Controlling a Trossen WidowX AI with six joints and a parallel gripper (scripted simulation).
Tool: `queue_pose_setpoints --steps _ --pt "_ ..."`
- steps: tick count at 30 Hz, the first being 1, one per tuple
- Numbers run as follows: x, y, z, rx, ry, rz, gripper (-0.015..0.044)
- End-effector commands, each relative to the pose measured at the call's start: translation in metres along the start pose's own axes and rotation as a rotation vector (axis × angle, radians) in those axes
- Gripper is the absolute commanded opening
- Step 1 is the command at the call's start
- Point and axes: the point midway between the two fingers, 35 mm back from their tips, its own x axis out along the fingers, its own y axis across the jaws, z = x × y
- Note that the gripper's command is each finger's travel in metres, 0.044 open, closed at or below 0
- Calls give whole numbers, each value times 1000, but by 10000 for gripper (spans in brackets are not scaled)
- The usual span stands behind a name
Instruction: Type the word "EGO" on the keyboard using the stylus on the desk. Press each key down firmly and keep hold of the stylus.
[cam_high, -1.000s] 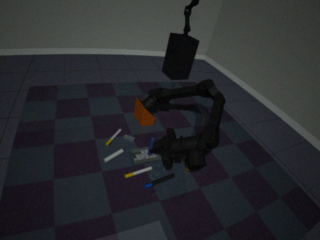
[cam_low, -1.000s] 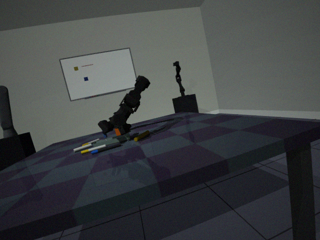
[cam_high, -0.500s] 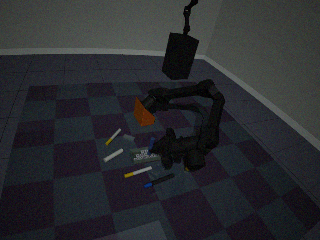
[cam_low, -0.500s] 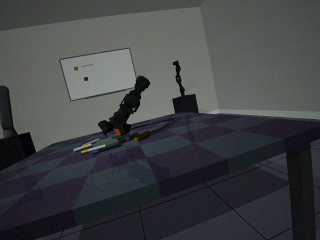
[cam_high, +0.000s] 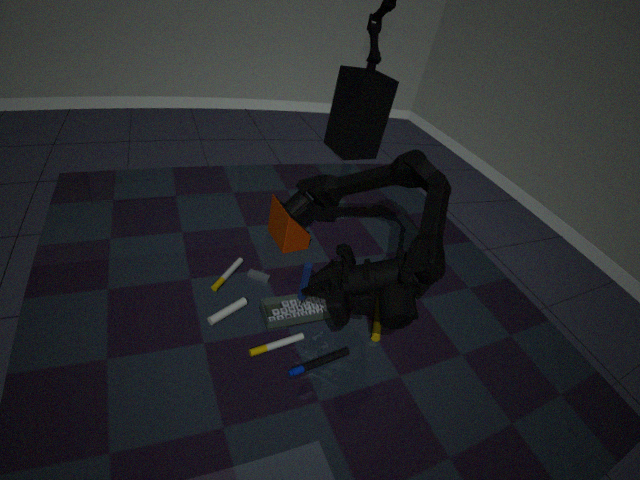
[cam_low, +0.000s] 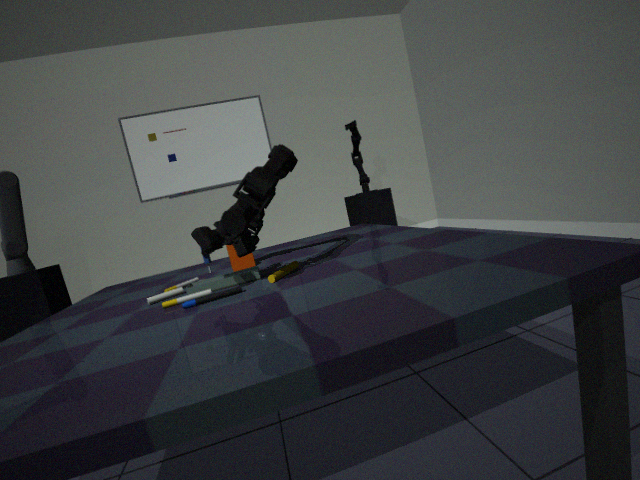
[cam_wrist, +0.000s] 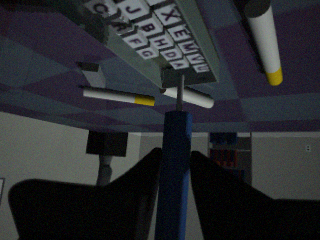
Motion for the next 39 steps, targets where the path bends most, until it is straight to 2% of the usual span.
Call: queue_pose_setpoints --steps 1,6,20,35,38,39 --pt "0 0 1 -1 1 0 51" --pt "1 1 0 -1 1 0 0" --pt "25 25 -18 -12 9 4 0" --pt "35 26 -1 -12 9 5 0" --pt "36 26 0 -12 8 5 79" --pt "36 26 1 -12 8 5 81"
